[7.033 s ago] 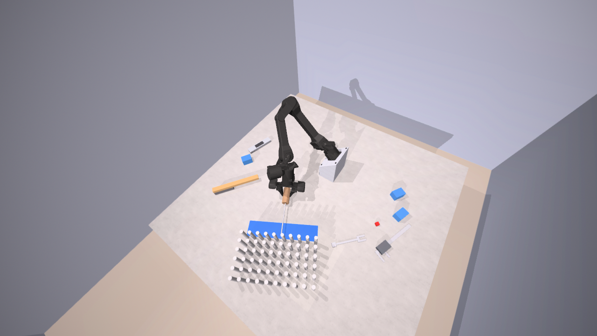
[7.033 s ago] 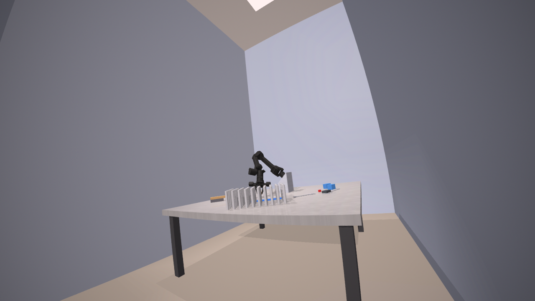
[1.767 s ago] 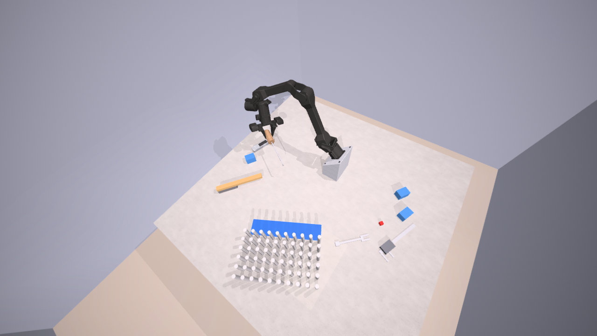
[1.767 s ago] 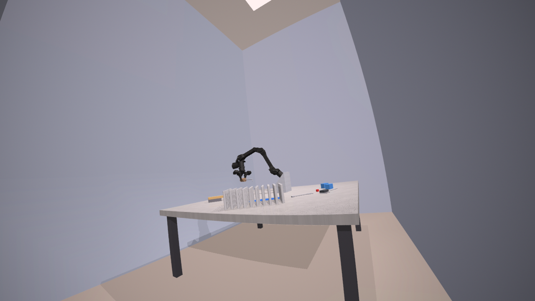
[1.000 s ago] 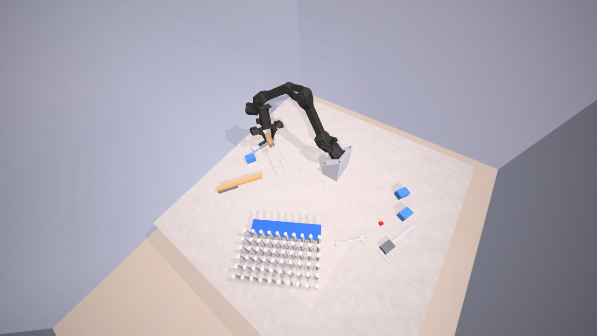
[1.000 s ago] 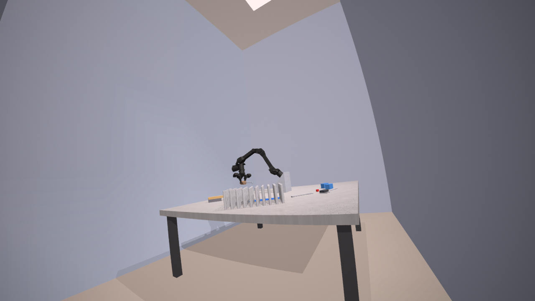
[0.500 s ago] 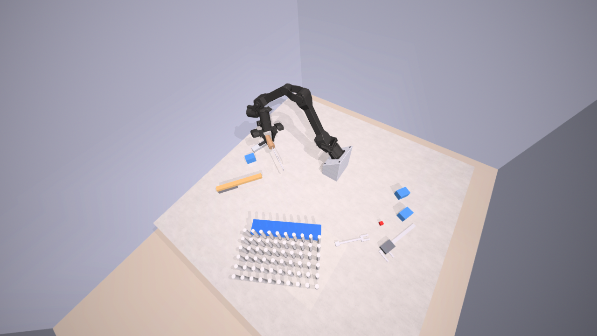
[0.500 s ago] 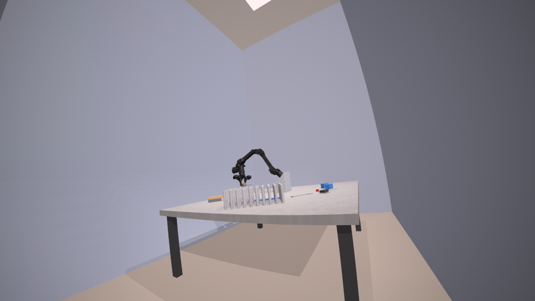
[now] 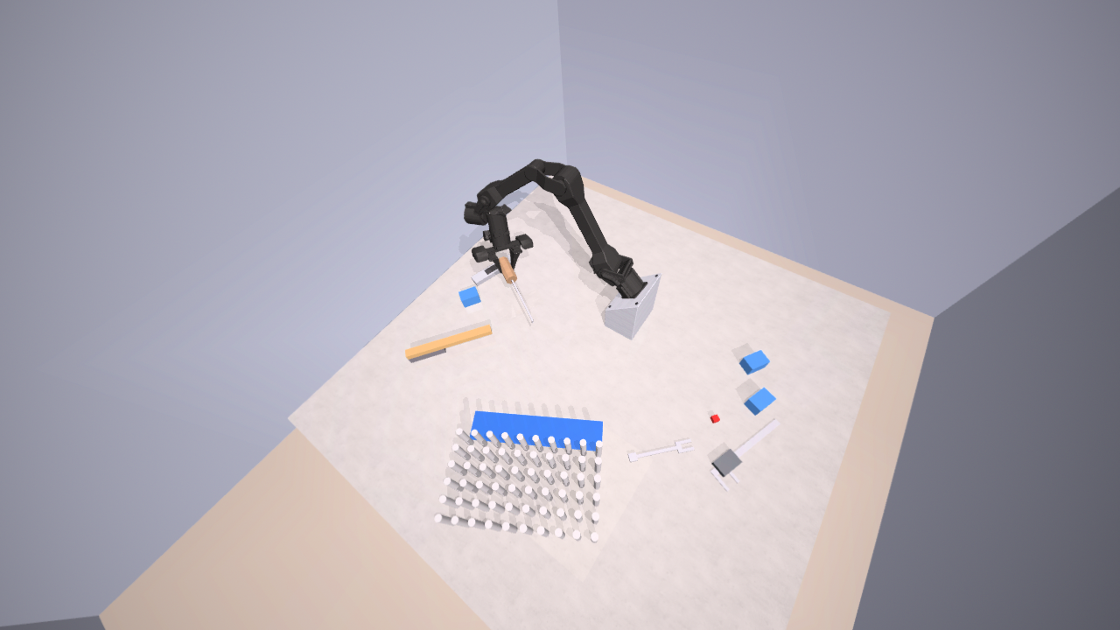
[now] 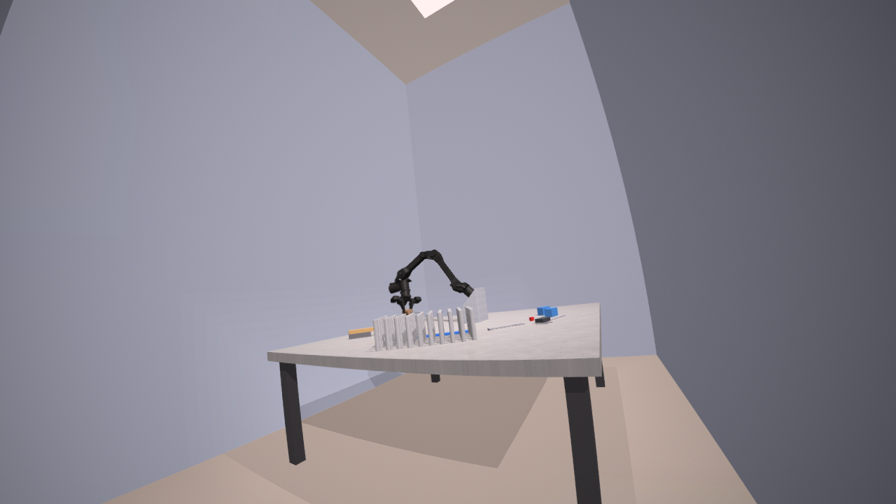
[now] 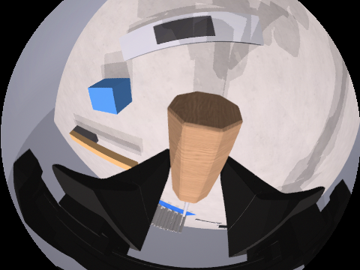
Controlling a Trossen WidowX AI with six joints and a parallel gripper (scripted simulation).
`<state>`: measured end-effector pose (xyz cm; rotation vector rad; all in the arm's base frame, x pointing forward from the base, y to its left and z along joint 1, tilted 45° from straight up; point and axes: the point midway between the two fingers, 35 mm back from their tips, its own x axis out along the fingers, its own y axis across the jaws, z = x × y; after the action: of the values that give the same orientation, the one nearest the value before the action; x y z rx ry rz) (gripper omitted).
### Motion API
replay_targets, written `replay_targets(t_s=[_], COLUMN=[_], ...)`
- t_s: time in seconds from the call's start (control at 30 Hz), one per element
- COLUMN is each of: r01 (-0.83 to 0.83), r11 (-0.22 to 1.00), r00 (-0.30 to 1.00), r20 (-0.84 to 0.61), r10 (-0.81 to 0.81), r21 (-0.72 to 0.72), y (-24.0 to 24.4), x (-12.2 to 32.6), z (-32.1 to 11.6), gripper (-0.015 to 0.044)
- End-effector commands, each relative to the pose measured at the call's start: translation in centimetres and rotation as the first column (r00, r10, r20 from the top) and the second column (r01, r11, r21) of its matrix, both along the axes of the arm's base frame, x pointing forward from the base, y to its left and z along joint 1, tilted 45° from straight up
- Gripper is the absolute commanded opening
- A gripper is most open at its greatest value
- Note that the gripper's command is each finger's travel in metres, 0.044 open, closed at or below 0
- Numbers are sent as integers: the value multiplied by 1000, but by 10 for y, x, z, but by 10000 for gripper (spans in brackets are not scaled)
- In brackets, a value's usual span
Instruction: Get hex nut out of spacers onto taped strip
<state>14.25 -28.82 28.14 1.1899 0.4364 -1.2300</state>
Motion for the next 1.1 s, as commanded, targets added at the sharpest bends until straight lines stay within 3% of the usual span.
replay_targets(t_s=[0.0, 1.07], r01=[-7, -7], r11=[1000, 1000], r00=[1000, 1000], r20=[0, -1], r10=[7, 7], r21=[10, 10], y=[-4, -29], x=[2, 3], z=[-7, -37], gripper=[0, 0])
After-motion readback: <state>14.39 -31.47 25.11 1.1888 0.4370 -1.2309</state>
